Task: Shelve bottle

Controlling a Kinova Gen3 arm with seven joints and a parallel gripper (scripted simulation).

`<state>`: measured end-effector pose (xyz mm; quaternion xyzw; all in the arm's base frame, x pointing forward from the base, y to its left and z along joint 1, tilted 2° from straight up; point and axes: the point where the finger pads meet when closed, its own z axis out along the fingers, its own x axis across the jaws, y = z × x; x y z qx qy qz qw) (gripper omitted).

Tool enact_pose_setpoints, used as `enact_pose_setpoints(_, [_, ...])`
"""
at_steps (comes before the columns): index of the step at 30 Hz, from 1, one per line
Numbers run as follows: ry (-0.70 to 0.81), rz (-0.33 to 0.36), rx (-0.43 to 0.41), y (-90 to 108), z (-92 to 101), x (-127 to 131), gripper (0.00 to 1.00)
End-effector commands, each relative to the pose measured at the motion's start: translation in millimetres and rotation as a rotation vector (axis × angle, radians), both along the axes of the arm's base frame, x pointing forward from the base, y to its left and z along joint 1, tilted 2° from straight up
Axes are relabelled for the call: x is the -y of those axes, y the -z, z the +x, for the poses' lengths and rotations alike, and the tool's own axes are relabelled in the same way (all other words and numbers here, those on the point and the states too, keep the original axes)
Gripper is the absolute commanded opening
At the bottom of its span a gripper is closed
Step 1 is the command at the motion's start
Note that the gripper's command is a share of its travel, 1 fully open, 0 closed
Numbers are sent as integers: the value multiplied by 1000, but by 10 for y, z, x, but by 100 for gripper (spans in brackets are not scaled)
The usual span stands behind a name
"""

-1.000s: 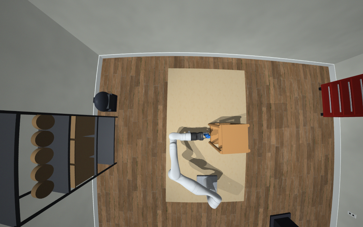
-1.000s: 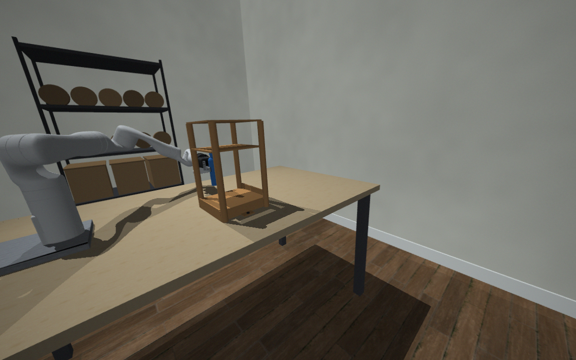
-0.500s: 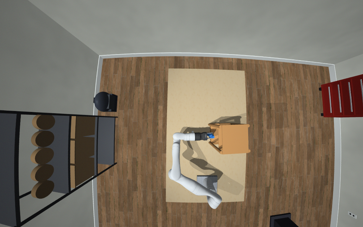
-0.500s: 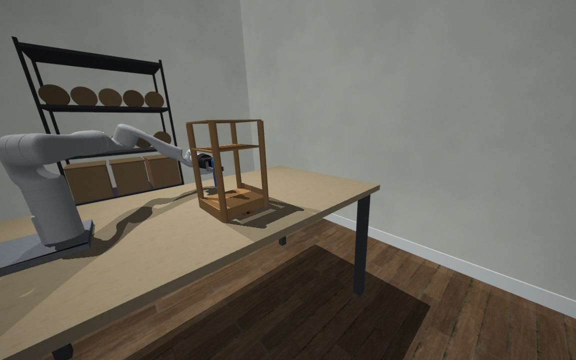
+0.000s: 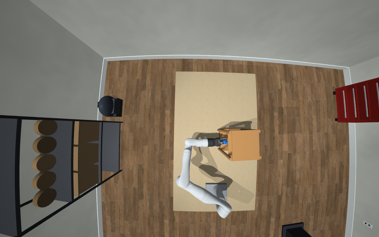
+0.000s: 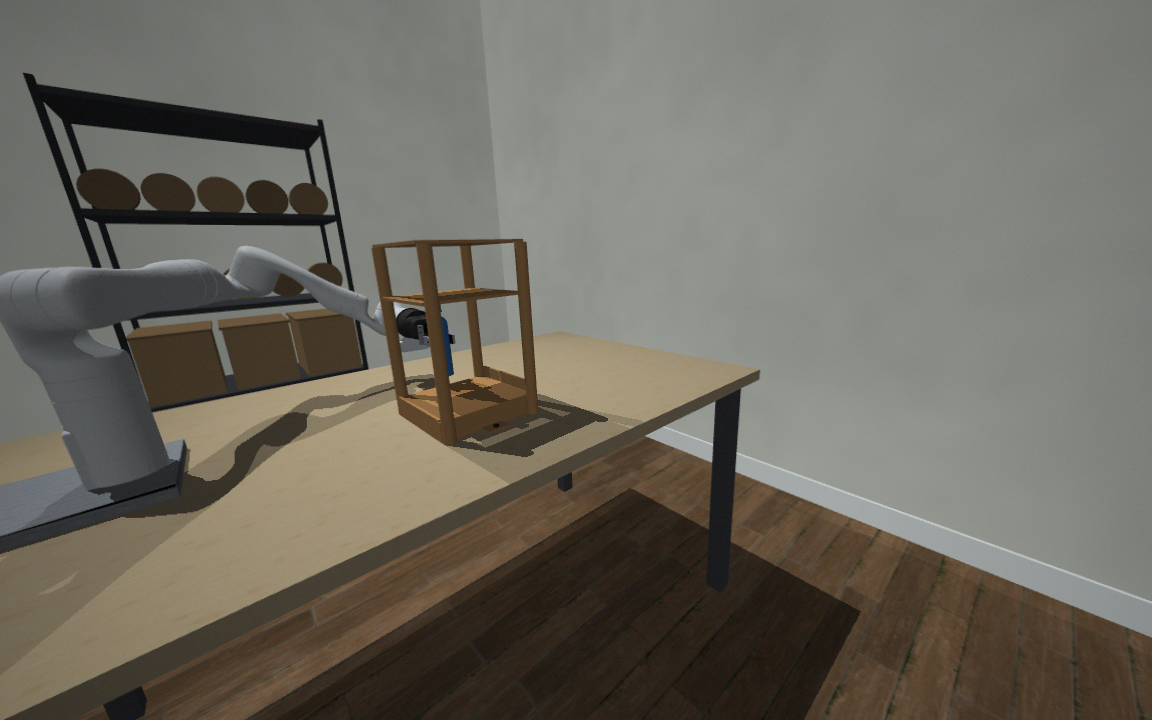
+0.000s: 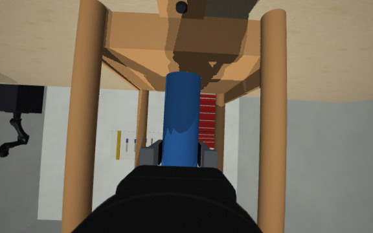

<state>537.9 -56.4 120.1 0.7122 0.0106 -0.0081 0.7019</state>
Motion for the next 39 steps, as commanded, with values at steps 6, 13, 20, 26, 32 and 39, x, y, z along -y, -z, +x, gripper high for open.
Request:
enact_pose_setpoints(6, [8, -1, 1, -17, -18, 192, 0])
enact_pose_setpoints(13, [8, -1, 1, -16, -19, 269, 0])
enact_pose_setpoints(20, [8, -1, 1, -15, -19, 325, 0])
enact_pose_setpoints(26, [8, -1, 1, -15, -19, 337, 0])
enact_pose_setpoints(32, [8, -1, 1, -15, -19, 337, 0])
enact_pose_setpoints(39, [8, -1, 1, -15, -19, 337, 0])
